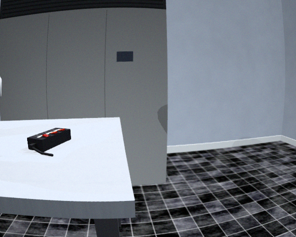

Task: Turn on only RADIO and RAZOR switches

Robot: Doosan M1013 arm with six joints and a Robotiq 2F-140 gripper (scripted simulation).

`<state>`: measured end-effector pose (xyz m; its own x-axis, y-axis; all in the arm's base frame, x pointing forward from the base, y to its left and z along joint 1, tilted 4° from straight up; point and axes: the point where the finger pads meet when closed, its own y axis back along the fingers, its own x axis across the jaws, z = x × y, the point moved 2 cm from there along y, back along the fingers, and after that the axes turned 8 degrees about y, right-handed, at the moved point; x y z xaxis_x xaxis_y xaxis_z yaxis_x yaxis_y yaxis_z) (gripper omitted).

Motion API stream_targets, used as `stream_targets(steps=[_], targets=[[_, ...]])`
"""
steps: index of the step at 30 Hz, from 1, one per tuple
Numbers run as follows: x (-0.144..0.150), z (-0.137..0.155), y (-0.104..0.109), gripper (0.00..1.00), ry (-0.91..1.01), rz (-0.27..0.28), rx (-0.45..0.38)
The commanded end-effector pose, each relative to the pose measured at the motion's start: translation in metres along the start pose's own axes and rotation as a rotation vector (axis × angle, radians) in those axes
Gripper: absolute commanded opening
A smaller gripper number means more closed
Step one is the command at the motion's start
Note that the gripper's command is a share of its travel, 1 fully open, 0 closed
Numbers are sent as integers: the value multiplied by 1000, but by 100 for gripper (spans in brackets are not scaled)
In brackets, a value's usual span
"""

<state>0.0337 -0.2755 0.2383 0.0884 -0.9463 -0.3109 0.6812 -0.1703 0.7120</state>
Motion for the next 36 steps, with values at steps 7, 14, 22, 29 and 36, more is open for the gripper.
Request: stream_targets(steps=[7, 14, 22, 29, 36], targets=[[0, 0, 0, 100, 0, 0, 0], [0, 0, 0, 100, 0, 0, 0], [10, -19, 12, 100, 80, 29, 22], [35, -92, 56, 100, 358, 134, 87], [43, -152, 90, 100, 568, 215, 126]])
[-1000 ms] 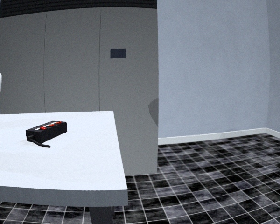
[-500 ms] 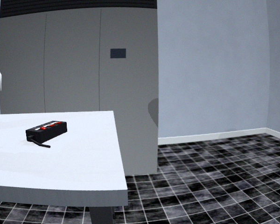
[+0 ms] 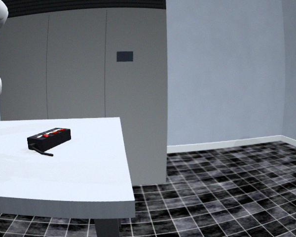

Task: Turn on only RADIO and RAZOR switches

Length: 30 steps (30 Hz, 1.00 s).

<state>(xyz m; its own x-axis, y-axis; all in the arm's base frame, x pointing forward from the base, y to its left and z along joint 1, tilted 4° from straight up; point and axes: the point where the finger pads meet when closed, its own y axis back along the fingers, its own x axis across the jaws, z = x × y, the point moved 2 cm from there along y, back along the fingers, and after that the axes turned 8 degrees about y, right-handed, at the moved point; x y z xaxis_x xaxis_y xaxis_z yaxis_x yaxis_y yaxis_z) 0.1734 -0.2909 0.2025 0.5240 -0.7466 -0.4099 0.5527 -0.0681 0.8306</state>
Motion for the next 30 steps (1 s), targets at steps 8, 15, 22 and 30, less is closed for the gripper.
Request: stream_targets(steps=[8, 15, 22, 30], targets=[[75, -133, 55, 100, 467, 174, 73], [87, -173, 69, 100, 590, 221, 86], [105, -288, 106, 100, 930, 352, 112], [103, -394, 133, 100, 1183, 454, 122]])
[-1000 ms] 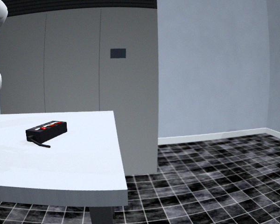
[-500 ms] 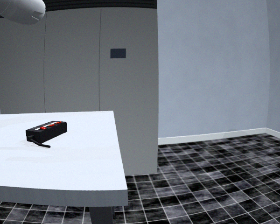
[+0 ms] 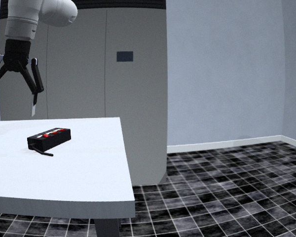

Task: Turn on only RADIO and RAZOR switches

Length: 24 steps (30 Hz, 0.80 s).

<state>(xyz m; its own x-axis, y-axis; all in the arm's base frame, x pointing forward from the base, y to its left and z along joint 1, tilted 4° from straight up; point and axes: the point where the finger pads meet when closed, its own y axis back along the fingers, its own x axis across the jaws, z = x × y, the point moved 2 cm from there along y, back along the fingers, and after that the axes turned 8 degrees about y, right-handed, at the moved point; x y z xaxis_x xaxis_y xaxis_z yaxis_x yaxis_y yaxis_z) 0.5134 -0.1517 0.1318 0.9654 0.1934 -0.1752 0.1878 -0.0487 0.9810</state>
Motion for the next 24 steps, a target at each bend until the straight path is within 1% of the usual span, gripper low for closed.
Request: stream_targets(steps=[1, 2, 3, 4, 6, 8, 24], targets=[[50, -26, -3, 100, 135, 49, 9], [50, -26, -3, 100, 135, 49, 9], [70, -40, -4, 100, 196, 71, 10], [70, -40, -4, 100, 196, 71, 10], [97, -61, -5, 100, 277, 100, 12], [109, -70, -6, 100, 312, 113, 12], [111, -71, -6, 100, 318, 115, 12]])
